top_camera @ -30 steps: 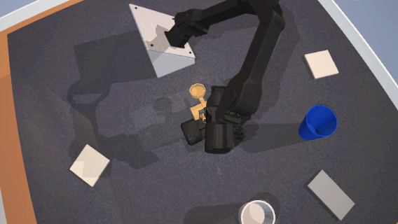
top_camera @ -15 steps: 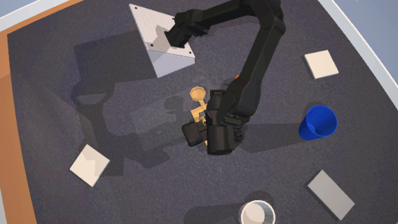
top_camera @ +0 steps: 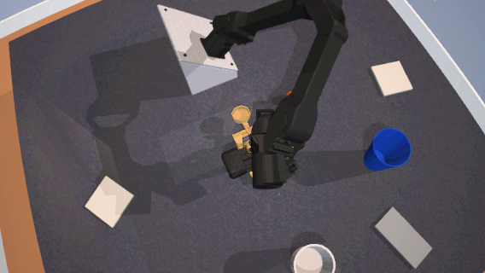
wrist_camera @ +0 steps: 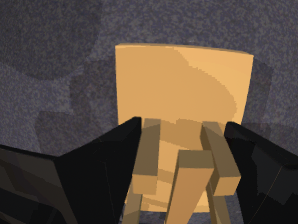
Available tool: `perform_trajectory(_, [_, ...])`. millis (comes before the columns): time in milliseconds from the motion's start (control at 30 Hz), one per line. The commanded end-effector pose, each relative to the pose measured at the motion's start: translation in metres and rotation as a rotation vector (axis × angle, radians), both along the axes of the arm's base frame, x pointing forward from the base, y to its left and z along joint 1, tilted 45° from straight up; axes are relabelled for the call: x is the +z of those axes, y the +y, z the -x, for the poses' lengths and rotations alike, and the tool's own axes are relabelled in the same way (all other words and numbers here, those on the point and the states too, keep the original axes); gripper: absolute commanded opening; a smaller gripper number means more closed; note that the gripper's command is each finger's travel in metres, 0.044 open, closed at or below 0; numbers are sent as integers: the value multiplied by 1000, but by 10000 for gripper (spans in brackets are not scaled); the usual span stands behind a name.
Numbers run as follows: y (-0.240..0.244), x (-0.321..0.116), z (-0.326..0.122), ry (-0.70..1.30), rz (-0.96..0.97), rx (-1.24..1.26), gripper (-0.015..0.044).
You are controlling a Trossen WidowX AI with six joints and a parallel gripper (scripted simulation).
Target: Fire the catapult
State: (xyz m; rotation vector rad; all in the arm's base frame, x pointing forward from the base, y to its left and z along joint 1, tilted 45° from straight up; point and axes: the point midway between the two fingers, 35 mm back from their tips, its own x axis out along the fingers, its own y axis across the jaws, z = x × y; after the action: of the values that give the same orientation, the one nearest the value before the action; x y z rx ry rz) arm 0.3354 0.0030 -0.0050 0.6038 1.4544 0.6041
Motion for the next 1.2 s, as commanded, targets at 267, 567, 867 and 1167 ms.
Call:
perform_trajectory(267, [-54,52,-1,1,7,-1,440])
perform_trajectory(567, [-62,59,2,2,2,-8,440])
perform_trajectory(867, [-38,36,4,-2,-1,-3,440])
perform_trajectory(1167, [-32,30,3,-2,-1,-3,440])
